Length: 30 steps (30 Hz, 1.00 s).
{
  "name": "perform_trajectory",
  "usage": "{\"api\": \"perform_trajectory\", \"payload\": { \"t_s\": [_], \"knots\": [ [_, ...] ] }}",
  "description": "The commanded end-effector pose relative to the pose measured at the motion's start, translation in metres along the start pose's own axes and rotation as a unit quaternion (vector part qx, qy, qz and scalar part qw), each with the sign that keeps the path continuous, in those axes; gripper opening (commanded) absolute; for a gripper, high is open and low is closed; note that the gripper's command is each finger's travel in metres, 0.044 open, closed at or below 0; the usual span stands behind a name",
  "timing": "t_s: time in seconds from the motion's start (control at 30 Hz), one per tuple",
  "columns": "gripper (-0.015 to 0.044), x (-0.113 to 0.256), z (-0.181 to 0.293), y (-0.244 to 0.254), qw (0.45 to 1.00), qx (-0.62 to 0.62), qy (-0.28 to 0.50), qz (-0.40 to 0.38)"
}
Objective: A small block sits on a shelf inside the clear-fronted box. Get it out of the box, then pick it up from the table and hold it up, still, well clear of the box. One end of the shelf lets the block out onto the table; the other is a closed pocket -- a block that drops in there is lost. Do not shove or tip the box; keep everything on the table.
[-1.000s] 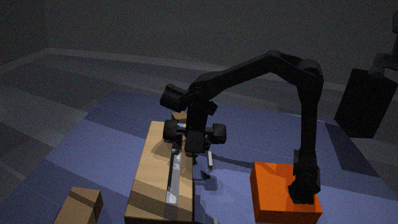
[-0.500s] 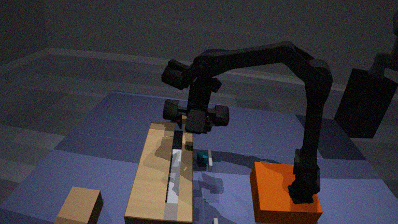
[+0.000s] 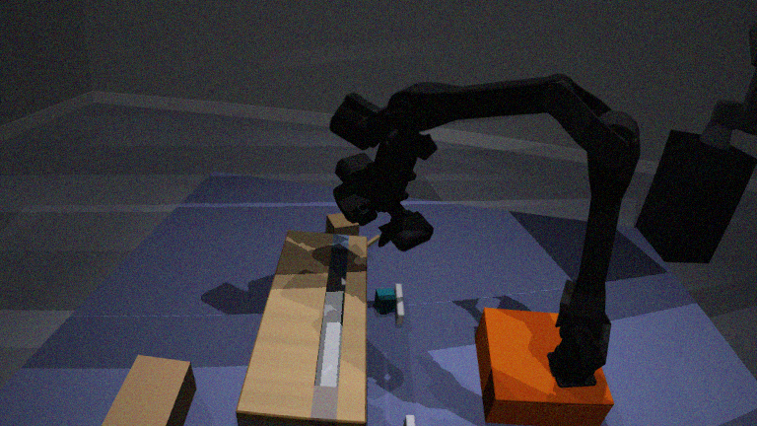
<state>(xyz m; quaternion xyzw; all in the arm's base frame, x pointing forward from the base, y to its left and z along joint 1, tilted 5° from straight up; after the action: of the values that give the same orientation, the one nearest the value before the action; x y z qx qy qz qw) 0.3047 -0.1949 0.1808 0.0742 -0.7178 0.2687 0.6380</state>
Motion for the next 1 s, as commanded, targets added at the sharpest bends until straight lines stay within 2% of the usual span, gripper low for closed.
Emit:
{"api": "perform_trajectory", "payload": {
  "t_s": [0.0,0.13,0.33,0.63,0.97],
  "knots": [
    [0.0285,-0.001,0.009,0.0,0.961,-0.274,-0.025,-0.02],
    [0.0285,-0.002,0.015,0.0,0.882,-0.468,-0.033,-0.043],
    [0.0285,-0.003,0.025,0.001,0.702,-0.707,-0.031,-0.08],
    [0.0285,-0.004,0.034,0.002,0.461,-0.88,-0.013,-0.118],
    [0.0285,-0.005,0.044,0.003,0.149,-0.977,0.027,-0.15]
  ]
}}
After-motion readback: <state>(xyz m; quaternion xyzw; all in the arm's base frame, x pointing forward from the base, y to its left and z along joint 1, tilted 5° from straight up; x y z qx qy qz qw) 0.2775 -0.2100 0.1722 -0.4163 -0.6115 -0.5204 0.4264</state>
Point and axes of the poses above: the point midway between the two fingers, 35 mm back from their tips, its own x axis back along the fingers, its own y axis across the jaws, z = x × y, the point moved 5 cm from there along x, back along the fingers, and after that the axes turned 9 degrees about -x, right-handed, at the moved point
